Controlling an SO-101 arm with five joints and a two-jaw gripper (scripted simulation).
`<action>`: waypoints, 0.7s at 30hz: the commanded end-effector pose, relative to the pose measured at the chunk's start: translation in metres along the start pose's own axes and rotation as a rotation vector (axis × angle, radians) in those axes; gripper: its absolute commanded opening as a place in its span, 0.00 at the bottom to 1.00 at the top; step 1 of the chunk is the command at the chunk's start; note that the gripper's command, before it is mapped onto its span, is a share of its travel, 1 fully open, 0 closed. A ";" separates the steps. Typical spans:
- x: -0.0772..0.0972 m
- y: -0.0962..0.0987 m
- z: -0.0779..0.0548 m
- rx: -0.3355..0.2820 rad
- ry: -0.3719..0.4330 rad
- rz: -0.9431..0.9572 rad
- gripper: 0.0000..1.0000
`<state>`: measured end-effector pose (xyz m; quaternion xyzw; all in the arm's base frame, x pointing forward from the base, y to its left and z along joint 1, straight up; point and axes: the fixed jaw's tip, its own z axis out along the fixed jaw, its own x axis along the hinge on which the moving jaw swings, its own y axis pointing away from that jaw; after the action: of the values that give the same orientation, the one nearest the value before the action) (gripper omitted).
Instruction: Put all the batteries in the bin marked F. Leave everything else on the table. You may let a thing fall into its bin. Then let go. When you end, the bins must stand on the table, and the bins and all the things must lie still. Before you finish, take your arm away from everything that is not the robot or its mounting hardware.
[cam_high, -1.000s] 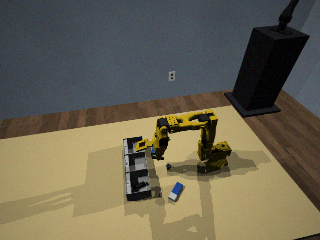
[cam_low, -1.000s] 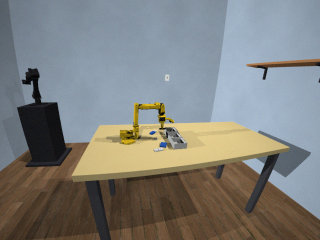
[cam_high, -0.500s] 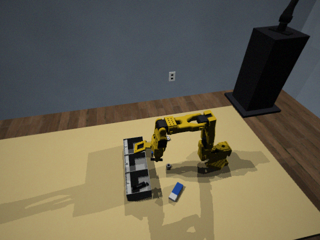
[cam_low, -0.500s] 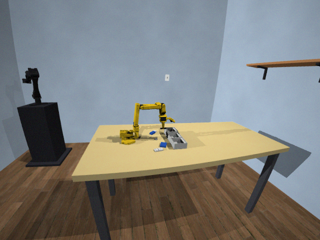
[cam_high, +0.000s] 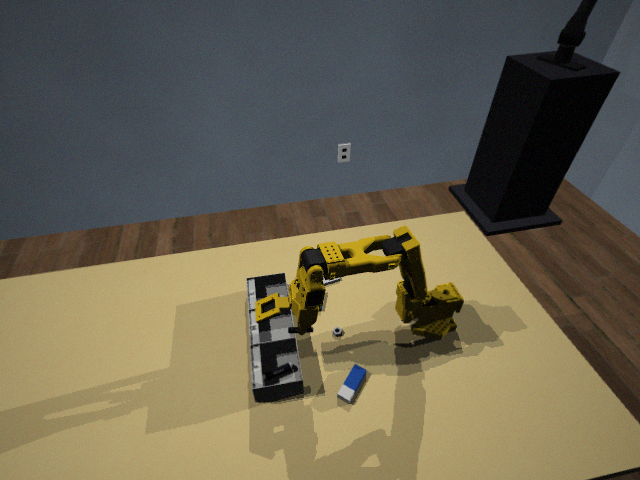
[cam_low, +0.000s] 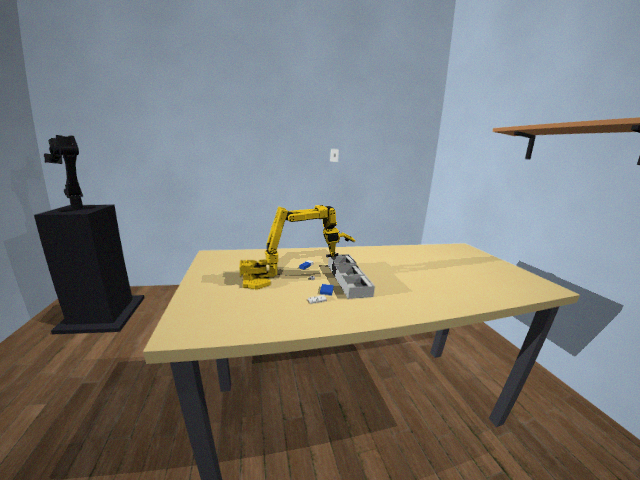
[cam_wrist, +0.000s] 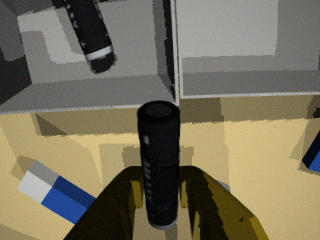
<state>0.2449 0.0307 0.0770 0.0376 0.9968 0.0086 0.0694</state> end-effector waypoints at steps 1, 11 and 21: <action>-0.010 0.007 -0.010 -0.014 -0.057 -0.044 0.00; -0.011 0.008 -0.009 -0.015 -0.061 -0.053 0.00; -0.026 0.018 -0.008 -0.024 -0.102 -0.128 0.00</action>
<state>0.2607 0.0398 0.0764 -0.0025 0.9961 0.0100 0.0872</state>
